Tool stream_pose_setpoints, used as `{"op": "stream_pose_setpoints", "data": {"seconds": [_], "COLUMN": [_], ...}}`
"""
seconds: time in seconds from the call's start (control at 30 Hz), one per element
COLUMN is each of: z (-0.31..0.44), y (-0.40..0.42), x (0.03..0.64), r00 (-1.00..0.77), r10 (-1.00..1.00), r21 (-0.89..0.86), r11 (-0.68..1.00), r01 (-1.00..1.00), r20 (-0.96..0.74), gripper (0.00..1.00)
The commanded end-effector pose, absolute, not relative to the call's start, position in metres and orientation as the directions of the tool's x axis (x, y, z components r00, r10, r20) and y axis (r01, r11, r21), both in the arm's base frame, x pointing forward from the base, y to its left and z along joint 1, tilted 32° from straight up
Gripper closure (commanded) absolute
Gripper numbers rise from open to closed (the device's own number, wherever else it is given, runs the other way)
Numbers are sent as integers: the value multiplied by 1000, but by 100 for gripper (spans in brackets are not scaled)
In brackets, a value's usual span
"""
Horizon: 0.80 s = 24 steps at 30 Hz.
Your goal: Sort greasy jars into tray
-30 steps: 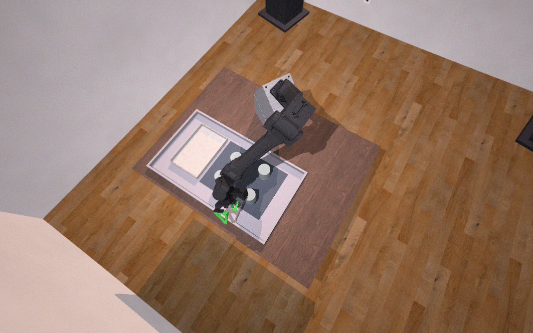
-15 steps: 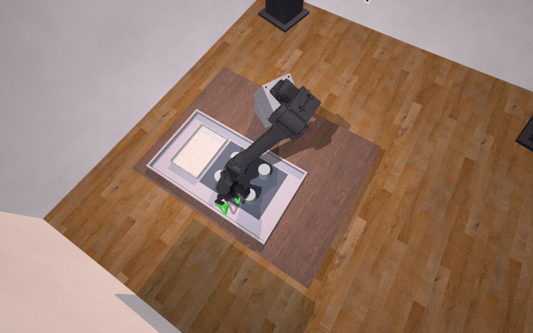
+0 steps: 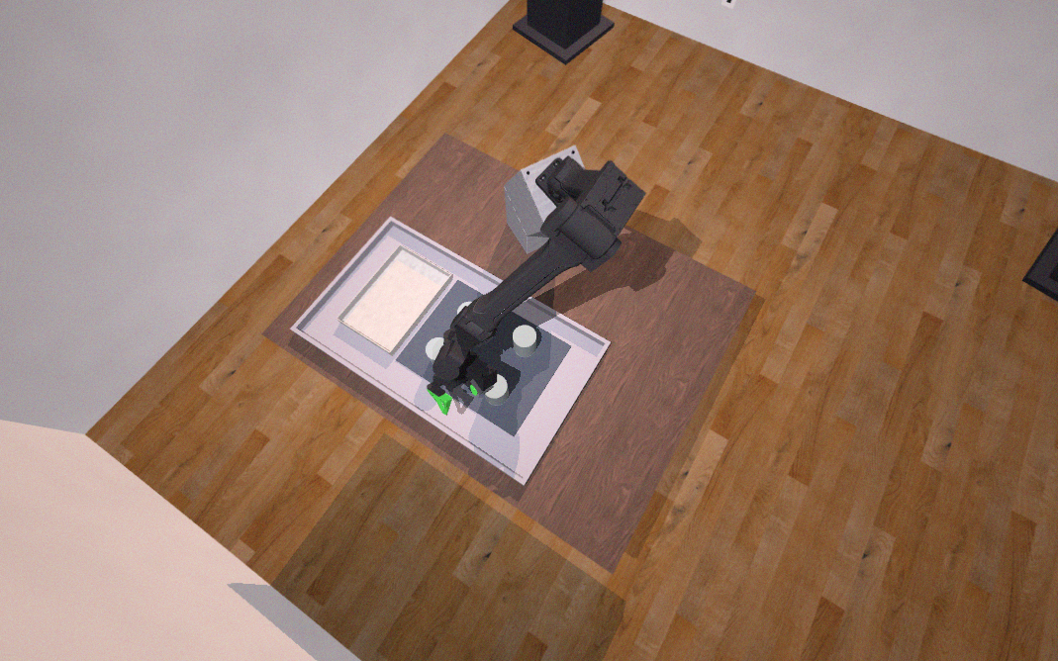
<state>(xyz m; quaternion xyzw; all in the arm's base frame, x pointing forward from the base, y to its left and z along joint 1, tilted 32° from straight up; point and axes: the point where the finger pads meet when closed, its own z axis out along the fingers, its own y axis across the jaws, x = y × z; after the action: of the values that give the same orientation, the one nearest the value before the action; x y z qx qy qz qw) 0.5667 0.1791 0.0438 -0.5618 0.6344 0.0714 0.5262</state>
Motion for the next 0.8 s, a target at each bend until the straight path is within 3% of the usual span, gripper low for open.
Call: {"op": "stream_pose_setpoints", "data": {"seconds": [0.0,0.17,0.2,0.5,0.53,0.77], "z": [51,51,44,44,39,39], "y": [172,172,165,165,158,158], "x": [556,556,541,541,527,527], "r00": [104,104,-18,-18,-142,-142], "r10": [-621,-621,-616,-616,-600,-600], "r21": [-433,-433,-342,-342,-246,-246], "r11": [408,408,461,461,517,517], "r01": [-804,-804,-819,-819,-820,-820], "r20": [-777,-777,-788,-788,-787,-787], "gripper": [0,0,0,0,0,0]}}
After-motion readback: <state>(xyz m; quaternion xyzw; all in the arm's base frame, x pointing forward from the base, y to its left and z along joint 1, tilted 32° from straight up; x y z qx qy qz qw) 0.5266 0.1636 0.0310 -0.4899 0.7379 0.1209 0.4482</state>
